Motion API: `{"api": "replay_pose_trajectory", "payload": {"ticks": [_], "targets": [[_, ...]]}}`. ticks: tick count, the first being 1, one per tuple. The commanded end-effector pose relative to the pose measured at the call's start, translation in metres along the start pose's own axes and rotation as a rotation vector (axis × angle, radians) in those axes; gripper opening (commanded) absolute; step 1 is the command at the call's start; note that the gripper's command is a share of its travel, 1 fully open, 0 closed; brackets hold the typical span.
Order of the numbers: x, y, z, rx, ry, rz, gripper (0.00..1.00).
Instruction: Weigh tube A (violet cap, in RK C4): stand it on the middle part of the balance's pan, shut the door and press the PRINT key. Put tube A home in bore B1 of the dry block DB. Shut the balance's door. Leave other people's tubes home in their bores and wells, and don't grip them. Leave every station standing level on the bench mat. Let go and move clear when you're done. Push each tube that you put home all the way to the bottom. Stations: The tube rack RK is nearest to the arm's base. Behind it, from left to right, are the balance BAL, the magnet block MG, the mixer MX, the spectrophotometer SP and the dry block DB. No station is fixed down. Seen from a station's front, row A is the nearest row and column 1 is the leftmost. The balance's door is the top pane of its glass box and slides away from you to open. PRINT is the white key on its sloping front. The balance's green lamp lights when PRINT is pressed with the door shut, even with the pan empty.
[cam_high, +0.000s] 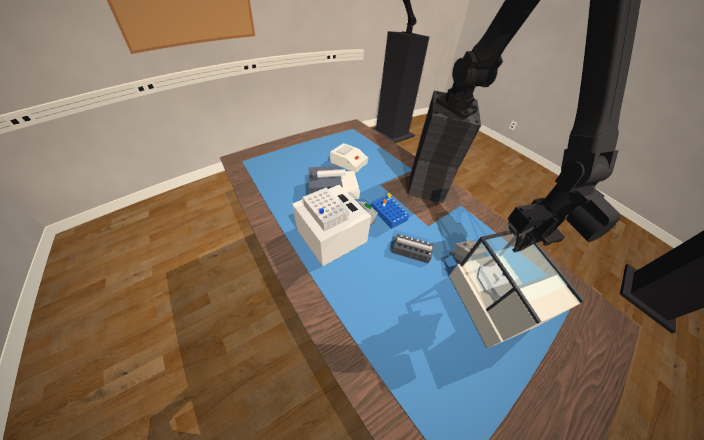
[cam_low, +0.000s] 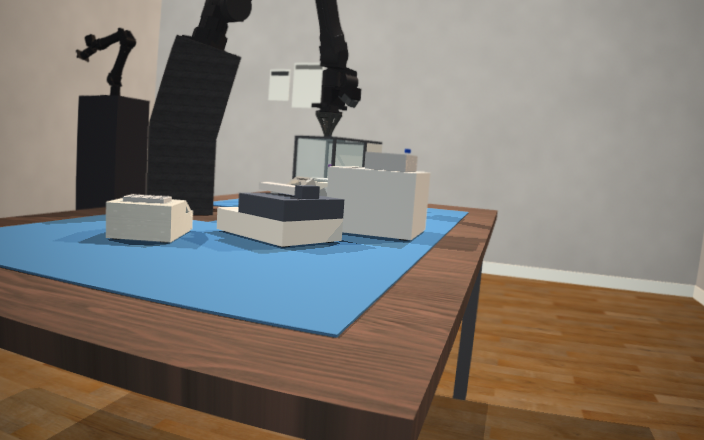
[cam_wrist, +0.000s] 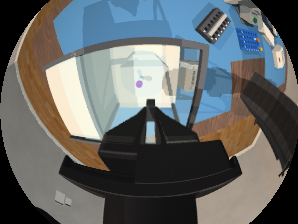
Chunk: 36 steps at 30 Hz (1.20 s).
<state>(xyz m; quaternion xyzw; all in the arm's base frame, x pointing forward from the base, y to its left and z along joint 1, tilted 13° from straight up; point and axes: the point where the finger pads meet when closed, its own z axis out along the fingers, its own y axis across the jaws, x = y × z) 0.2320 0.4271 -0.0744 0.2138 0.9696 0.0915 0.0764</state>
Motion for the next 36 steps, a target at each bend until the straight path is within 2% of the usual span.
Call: {"api": "replay_pose_trajectory", "payload": {"ticks": [1,2,3,5,19,20,22,36], "targets": [[-0.005,0.002,-0.009,-0.021,0.000,-0.003,0.06],[-0.005,0.002,-0.009,-0.021,0.000,-0.003,0.06],[-0.003,-0.004,-0.004,0.000,0.001,-0.006,0.06],[-0.005,0.000,-0.009,-0.024,0.000,-0.003,0.06],[-0.005,-0.013,-0.009,-0.020,0.000,-0.003,0.06],[-0.003,-0.020,-0.004,0.001,0.001,-0.006,0.06],[-0.004,-0.015,-0.008,-0.022,0.000,-0.003,0.06],[-0.005,-0.028,-0.008,-0.020,-0.001,-0.003,0.06]]}}
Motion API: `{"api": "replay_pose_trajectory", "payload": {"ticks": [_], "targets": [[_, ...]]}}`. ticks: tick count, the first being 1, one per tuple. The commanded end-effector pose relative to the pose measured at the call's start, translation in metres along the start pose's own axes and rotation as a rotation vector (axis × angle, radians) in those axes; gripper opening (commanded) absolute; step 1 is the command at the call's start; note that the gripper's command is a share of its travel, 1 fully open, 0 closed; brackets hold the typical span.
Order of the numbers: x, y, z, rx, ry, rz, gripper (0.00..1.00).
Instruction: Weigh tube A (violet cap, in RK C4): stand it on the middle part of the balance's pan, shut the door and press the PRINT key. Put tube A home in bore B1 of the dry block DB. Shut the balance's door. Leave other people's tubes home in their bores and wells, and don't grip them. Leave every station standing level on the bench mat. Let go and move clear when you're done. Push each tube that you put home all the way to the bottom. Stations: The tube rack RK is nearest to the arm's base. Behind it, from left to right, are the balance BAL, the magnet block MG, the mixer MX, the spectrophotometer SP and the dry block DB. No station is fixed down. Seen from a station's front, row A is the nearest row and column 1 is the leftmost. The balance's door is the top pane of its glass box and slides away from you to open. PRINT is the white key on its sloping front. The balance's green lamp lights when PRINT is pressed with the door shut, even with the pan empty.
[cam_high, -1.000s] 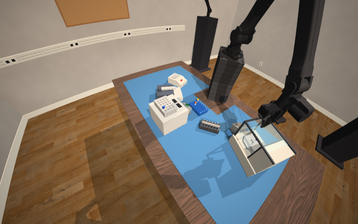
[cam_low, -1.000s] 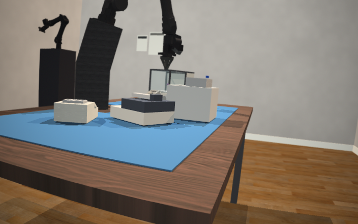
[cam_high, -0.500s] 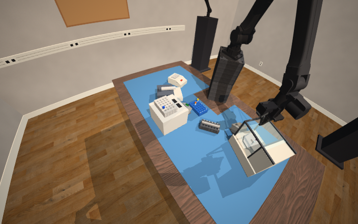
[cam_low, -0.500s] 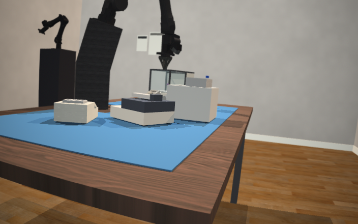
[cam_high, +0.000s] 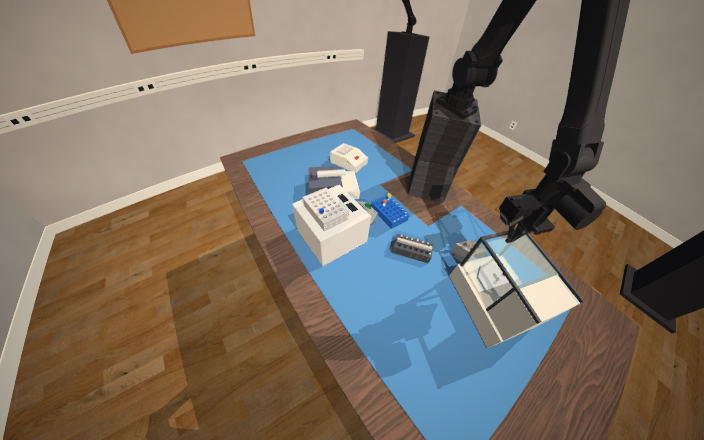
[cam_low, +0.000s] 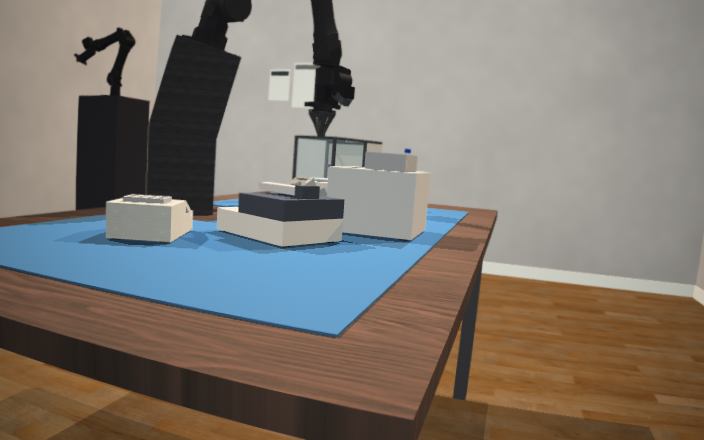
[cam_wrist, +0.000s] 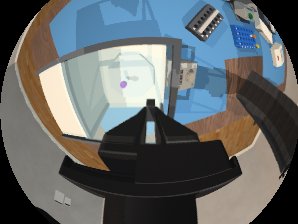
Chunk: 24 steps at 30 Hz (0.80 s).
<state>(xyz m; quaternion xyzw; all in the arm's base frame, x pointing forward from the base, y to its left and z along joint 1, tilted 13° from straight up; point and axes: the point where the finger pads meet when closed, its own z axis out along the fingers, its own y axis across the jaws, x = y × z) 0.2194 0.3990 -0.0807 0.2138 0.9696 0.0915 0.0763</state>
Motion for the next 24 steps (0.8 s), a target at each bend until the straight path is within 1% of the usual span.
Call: {"api": "replay_pose_trajectory", "payload": {"ticks": [1,3,4,6,8,13,14,15,24], "targets": [[-0.003,-0.004,-0.003,0.003,0.000,-0.006,0.06],[-0.004,0.001,-0.008,-0.021,-0.001,-0.003,0.06],[-0.005,0.000,-0.008,-0.023,-0.001,-0.003,0.06],[-0.005,-0.004,-0.008,-0.015,-0.001,-0.003,0.06],[-0.005,-0.004,-0.008,-0.021,-0.001,-0.003,0.06],[-0.004,-0.010,-0.007,-0.018,-0.001,-0.003,0.06],[-0.004,-0.016,-0.005,0.003,0.000,-0.005,0.06],[-0.004,-0.017,-0.005,0.006,0.000,-0.006,0.06],[-0.004,-0.017,-0.005,0.006,0.000,-0.006,0.06]]}}
